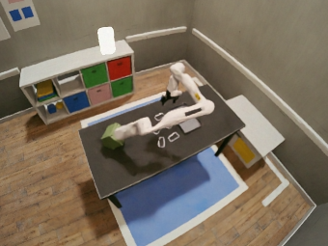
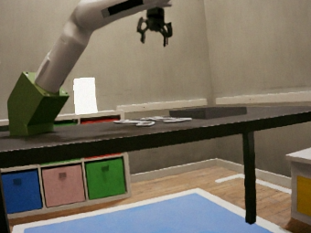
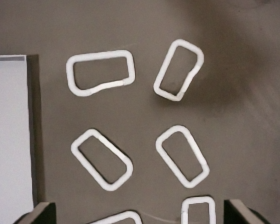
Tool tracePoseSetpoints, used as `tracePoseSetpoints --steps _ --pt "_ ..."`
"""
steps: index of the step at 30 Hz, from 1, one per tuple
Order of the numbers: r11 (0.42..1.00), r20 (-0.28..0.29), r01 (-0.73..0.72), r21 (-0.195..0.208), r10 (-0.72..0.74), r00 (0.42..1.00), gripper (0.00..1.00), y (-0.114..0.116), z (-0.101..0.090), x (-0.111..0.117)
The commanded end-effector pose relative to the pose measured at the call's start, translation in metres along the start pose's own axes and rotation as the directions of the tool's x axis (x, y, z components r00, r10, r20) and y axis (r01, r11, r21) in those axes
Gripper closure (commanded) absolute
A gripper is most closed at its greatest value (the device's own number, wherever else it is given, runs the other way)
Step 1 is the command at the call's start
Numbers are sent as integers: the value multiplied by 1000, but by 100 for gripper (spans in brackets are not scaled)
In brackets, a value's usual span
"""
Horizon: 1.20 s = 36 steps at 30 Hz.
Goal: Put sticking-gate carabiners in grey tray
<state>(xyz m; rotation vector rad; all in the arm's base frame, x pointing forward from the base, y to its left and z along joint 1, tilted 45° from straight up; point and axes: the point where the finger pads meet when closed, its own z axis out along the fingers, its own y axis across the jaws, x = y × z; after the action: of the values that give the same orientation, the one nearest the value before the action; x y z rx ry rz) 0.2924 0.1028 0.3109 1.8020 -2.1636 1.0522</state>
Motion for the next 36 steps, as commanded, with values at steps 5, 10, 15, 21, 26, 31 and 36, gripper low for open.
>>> tracePoseSetpoints --steps 5,10,15,21,26,31,36 --pt "960 -5 271 68 -271 963 0 0 0 0" --pt "939 -9 334 83 -335 942 0 0 0 0" --pt "939 -9 334 83 -335 942 0 0 0 0" --pt "939 -9 334 83 -335 942 0 0 0 0" --pt "794 -37 589 148 -591 806 0 2 -1 0" --pt "794 -37 589 148 -591 806 0 2 -1 0" --pt "794 -37 589 148 -591 806 0 2 -1 0"
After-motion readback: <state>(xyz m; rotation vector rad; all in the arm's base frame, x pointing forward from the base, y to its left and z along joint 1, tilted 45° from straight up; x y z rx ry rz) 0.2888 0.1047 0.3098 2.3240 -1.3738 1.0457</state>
